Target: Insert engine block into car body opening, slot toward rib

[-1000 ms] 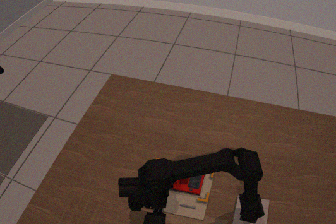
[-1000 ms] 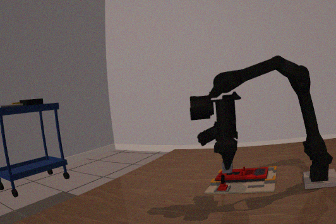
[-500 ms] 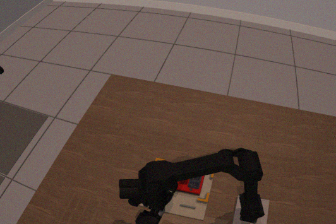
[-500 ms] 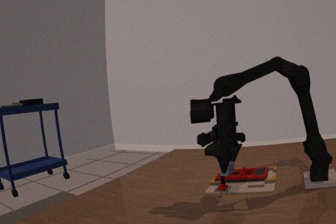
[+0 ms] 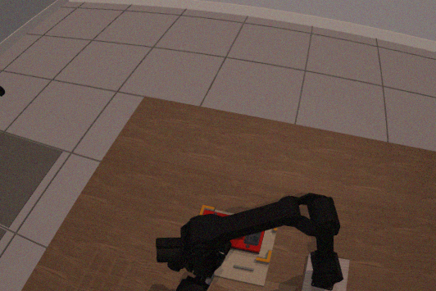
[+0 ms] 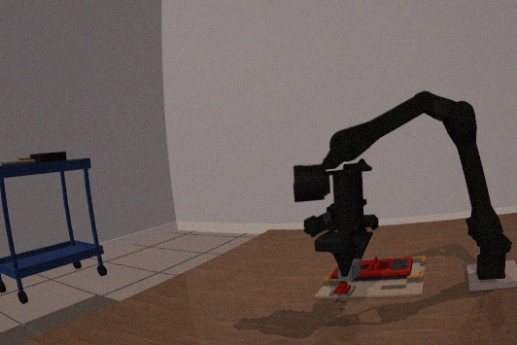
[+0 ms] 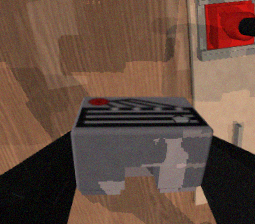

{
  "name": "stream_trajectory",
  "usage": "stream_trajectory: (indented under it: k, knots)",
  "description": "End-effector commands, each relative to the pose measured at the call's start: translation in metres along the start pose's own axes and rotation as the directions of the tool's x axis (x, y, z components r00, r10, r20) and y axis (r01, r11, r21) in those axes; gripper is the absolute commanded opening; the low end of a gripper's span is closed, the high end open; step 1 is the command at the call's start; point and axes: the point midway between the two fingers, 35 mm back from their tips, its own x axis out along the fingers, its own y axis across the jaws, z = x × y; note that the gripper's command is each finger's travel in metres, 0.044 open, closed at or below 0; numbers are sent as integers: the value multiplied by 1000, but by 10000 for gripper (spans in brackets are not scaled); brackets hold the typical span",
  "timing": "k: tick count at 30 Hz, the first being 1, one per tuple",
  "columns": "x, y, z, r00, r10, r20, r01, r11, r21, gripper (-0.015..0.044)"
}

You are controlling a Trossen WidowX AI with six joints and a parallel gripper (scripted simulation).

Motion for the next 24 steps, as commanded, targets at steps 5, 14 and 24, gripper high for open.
stream_trajectory:
  k: [5,14,24]
  knots:
    - [14,0,-2,1000,0,-7,0,1000,7,0]
    - [28,0,-2,1000,0,-7,0,1000,7,0]
    - [42,0,-2,1000,0,-7,0,1000,7,0]
